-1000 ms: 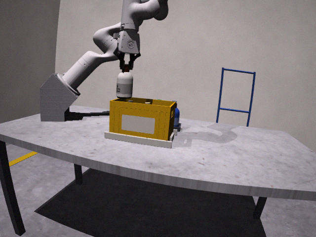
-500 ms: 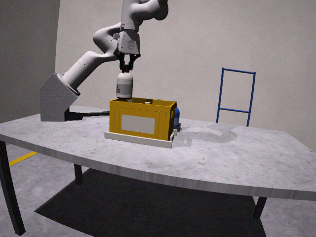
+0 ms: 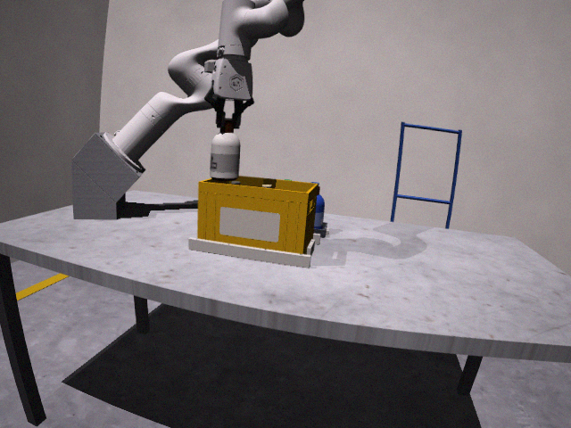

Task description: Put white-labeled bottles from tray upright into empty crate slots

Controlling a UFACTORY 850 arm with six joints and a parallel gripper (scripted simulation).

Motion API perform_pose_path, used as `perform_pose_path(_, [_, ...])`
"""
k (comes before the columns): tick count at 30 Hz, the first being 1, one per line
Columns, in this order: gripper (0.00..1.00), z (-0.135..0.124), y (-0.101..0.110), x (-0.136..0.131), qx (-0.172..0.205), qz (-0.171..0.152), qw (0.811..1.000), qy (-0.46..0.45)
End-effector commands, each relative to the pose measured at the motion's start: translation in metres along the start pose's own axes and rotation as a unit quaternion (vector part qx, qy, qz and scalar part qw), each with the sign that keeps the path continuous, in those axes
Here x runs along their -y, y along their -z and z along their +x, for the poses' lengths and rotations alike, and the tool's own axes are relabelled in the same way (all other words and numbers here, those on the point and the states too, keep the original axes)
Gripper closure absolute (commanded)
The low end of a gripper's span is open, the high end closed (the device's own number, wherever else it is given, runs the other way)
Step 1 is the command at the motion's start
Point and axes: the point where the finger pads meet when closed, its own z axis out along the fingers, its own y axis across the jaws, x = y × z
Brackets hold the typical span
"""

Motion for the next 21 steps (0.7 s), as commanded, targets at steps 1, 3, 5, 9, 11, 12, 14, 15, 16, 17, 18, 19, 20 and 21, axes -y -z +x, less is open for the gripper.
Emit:
perform_pose_path(1, [1.00, -0.001, -0.002, 0.000, 0.001, 0.000, 1.000, 0.000])
perform_pose_path(3, [1.00, -0.001, -0.003, 0.000, 0.001, 0.000, 1.000, 0.000])
perform_pose_path(5, [1.00, -0.001, -0.004, 0.000, 0.001, 0.000, 1.000, 0.000])
perform_pose_path(9, [1.00, -0.001, -0.007, 0.000, 0.001, 0.000, 1.000, 0.000])
perform_pose_path(11, [1.00, -0.001, -0.007, 0.000, 0.001, 0.000, 1.000, 0.000])
perform_pose_path(12, [1.00, -0.001, -0.008, 0.000, 0.001, 0.000, 1.000, 0.000])
perform_pose_path(14, [1.00, -0.001, -0.009, 0.000, 0.001, 0.000, 1.000, 0.000])
perform_pose_path(15, [1.00, -0.001, -0.010, 0.000, 0.001, 0.000, 1.000, 0.000])
perform_pose_path(16, [1.00, -0.001, -0.011, 0.000, 0.001, 0.000, 1.000, 0.000])
perform_pose_path(17, [1.00, -0.001, -0.012, 0.000, 0.001, 0.000, 1.000, 0.000])
perform_pose_path(18, [1.00, -0.001, -0.013, 0.000, 0.001, 0.000, 1.000, 0.000])
perform_pose_path(19, [1.00, -0.001, -0.013, 0.000, 0.001, 0.000, 1.000, 0.000])
perform_pose_path(20, [1.00, -0.001, -0.014, 0.000, 0.001, 0.000, 1.000, 0.000])
perform_pose_path(21, [1.00, -0.001, -0.015, 0.000, 0.001, 0.000, 1.000, 0.000])
